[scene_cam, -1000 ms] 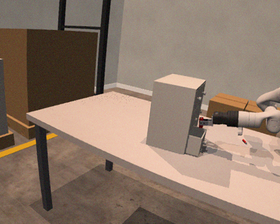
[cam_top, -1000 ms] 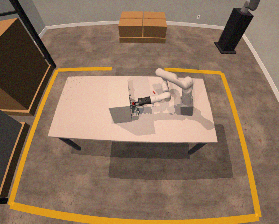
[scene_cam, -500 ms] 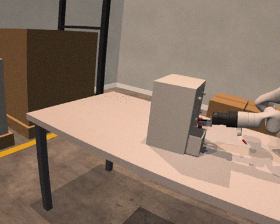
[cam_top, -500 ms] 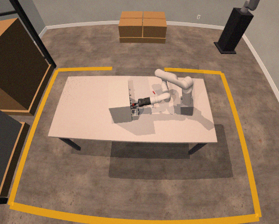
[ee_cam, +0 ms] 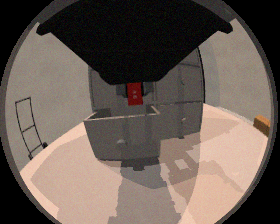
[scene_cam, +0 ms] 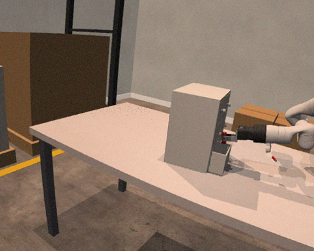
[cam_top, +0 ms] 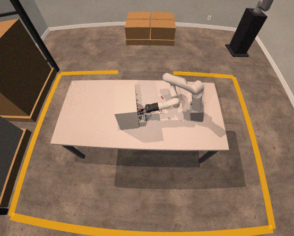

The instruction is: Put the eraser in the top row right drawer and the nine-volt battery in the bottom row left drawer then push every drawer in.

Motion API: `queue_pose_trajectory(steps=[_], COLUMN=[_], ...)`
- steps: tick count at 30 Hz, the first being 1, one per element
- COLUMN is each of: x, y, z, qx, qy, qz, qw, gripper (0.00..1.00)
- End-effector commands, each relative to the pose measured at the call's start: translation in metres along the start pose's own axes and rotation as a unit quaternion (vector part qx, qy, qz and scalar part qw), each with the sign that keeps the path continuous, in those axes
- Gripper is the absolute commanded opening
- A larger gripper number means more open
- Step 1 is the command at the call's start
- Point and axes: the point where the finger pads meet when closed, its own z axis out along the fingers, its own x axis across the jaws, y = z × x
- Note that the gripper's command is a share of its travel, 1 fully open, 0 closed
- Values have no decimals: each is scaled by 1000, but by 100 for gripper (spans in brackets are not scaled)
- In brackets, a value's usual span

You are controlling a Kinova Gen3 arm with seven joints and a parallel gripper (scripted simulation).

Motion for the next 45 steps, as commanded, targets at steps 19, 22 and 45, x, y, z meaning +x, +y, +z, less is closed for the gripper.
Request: queue_pose_trajectory(steps=[19, 22, 45], x=[-2, -2, -5], y=[-1, -1, 1], z=[1, 1, -1], qx=[2, 2, 1], qy=[-5, -5, -3], qz=[-2, -2, -1], qw=[1000, 1000, 1000], gripper=[51, 51, 51])
